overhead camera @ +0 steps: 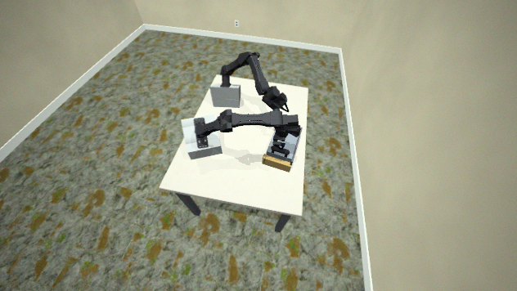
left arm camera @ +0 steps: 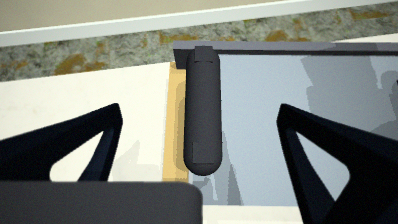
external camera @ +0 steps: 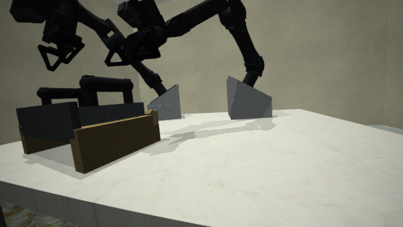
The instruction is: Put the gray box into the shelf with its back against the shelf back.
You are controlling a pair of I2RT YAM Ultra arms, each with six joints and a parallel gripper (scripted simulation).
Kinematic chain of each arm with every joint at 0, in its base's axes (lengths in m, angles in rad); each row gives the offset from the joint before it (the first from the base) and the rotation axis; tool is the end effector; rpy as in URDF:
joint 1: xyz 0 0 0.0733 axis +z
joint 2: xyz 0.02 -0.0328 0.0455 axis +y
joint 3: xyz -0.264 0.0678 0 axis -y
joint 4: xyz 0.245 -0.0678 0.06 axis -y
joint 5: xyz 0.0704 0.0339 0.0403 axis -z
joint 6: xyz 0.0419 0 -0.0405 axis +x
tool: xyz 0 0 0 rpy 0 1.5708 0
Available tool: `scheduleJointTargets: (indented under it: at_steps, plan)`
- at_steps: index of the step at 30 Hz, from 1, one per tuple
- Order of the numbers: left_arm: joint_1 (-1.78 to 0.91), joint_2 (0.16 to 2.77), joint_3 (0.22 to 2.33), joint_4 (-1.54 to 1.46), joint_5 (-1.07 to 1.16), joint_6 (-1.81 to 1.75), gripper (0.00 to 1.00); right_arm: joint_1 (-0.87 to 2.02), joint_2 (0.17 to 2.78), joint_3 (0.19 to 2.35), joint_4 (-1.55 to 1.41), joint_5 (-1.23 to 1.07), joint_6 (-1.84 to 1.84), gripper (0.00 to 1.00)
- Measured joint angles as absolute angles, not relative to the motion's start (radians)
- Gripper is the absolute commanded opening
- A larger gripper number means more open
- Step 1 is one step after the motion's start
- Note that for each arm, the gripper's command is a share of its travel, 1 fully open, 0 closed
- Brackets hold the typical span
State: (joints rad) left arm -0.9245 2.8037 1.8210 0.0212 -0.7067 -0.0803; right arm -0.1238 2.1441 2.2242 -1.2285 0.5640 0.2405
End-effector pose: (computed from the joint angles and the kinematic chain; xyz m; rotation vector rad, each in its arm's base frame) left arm 0.3317 -0.3927 -0.0482 0.6863 2.1674 0.3881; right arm 0.4398 -0.0762 0.3234 0.6302 2.5294 -0.7200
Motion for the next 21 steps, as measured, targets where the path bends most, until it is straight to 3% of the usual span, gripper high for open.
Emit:
scheduleJointTargets:
  at_steps: [21]
  plan:
    - [-0.926, 2.796, 1.81, 0.026, -0.707, -0.079, 1.0, -0.124, 2.145, 2.228, -1.232, 0.564, 0.241, 1.0]
